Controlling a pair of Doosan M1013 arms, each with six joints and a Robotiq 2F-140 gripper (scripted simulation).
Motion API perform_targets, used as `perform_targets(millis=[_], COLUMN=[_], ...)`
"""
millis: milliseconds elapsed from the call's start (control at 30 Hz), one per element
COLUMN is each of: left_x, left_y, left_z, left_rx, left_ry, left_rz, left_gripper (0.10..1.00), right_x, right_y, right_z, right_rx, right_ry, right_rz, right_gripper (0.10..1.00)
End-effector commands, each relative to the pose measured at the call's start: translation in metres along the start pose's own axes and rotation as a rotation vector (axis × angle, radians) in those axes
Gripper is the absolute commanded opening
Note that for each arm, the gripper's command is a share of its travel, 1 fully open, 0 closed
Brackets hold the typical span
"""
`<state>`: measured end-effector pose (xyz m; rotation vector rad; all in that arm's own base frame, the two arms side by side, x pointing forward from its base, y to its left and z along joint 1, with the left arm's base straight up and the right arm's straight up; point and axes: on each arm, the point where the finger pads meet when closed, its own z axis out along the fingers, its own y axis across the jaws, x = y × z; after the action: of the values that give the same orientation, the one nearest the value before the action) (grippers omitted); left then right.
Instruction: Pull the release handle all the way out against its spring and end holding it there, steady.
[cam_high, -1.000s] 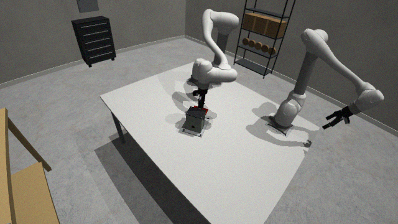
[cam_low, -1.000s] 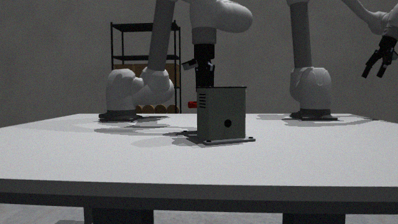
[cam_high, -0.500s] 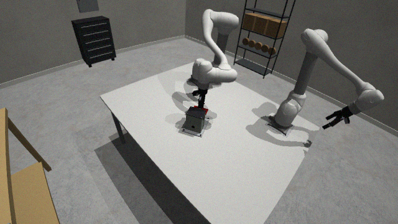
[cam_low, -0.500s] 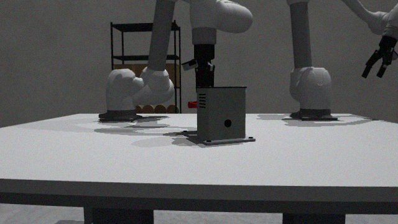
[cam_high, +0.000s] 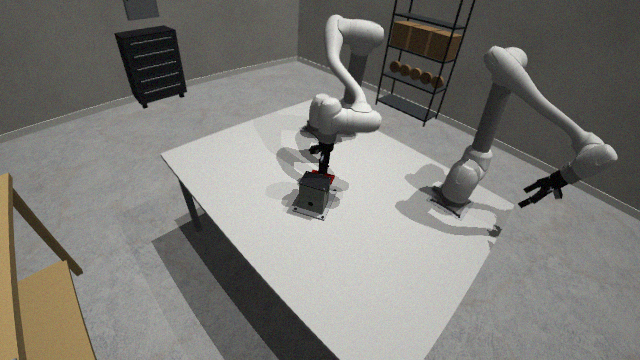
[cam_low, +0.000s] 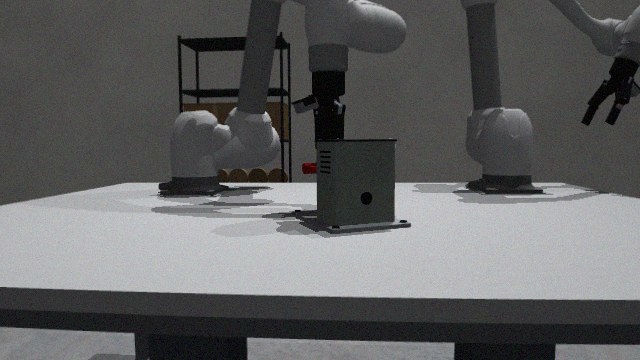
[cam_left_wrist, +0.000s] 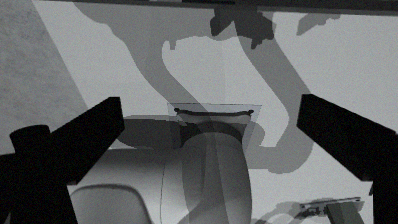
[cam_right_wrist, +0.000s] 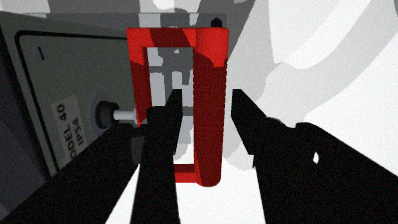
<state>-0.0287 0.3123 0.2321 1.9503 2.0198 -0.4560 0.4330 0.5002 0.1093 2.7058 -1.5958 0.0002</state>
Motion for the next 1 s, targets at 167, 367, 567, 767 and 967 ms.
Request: perform_targets(millis=[167, 367, 567, 767, 967], left_x=[0.0001, 0.0001, 0.0001, 0.0001, 0.0001], left_y=[-0.0001, -0.0001, -0.0001, -0.0001, -0.0001], left_z=[-0.0005, -0.0005, -0.0005, -0.0005, -0.0005], left_rx=[0.000, 0.000, 0.000, 0.000, 0.000], left_ry=[0.001, 0.001, 0.001, 0.001, 0.001], left_rz=[0.000, 0.000, 0.000, 0.000, 0.000], left_gripper=[1.000, 1.000, 1.000, 1.000, 1.000], right_x=[-0.0002, -0.0002, -0.0002, -0.0002, -0.0002], right_y=[-0.0004, -0.0004, -0.0004, -0.0004, -0.0004], right_z=[-0.0007, -0.0007, -0.0007, -0.0007, -0.0007], right_rx=[0.001, 0.001, 0.001, 0.001, 0.001], right_ry=[-0.001, -0.001, -0.001, -0.001, -0.001], right_rz=[0.000, 0.000, 0.000, 0.000, 0.000], right_gripper=[0.378, 0.378, 0.099, 0.099, 0.099])
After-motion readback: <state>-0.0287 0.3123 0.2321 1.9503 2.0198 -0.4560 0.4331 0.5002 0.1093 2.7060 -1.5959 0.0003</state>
